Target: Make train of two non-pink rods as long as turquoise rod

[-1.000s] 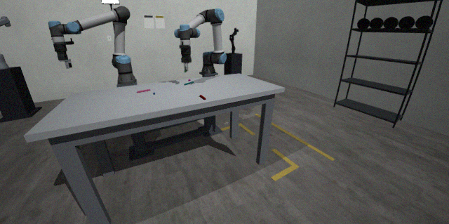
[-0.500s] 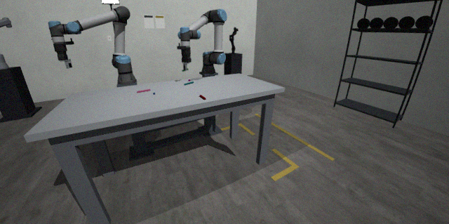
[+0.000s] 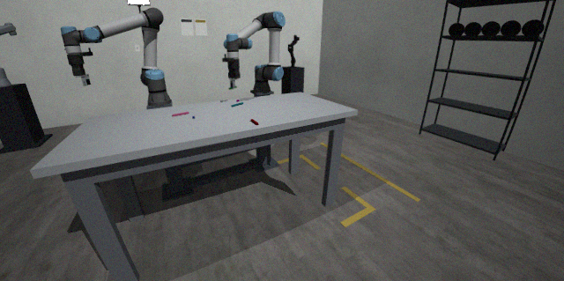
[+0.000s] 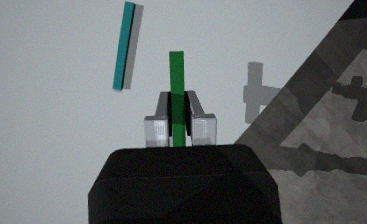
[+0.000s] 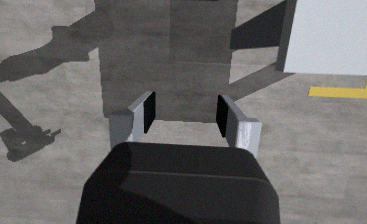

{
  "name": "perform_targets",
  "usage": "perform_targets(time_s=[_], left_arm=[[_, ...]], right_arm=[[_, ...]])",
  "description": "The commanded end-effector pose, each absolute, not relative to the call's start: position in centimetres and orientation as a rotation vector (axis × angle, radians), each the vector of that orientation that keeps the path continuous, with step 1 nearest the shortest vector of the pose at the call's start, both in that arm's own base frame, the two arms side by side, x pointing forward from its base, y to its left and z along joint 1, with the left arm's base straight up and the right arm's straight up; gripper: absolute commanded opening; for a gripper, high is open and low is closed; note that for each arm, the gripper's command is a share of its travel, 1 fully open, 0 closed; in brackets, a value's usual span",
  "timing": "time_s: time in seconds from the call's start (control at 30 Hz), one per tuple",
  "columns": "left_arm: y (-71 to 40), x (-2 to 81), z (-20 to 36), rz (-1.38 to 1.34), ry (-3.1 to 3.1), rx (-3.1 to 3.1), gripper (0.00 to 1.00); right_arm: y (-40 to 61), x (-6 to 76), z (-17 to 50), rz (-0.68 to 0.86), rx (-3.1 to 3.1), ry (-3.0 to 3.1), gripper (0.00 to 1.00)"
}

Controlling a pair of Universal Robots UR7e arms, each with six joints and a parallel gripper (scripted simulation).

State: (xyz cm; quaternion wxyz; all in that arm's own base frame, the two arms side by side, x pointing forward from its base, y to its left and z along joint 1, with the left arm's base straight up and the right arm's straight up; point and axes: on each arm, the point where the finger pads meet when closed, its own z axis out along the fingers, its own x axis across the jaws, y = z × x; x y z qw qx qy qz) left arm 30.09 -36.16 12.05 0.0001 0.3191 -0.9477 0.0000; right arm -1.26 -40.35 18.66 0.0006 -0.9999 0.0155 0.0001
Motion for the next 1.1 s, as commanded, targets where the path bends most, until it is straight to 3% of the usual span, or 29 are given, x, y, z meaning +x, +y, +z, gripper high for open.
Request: perform_targets(time_s=[0.0,1.07], left_arm=[[-36.2,30.1,12.1,0.003,-2.977,1.002,0.24],[-36.3,30.1,3.7,0.003,-2.978,1.002,0.24]], right_arm=[[-40.4,-1.2,18.7,0.000,-3.141,0.049,1.00],[-40.4,-1.2,18.7,0.000,-3.141,0.049,1.00]])
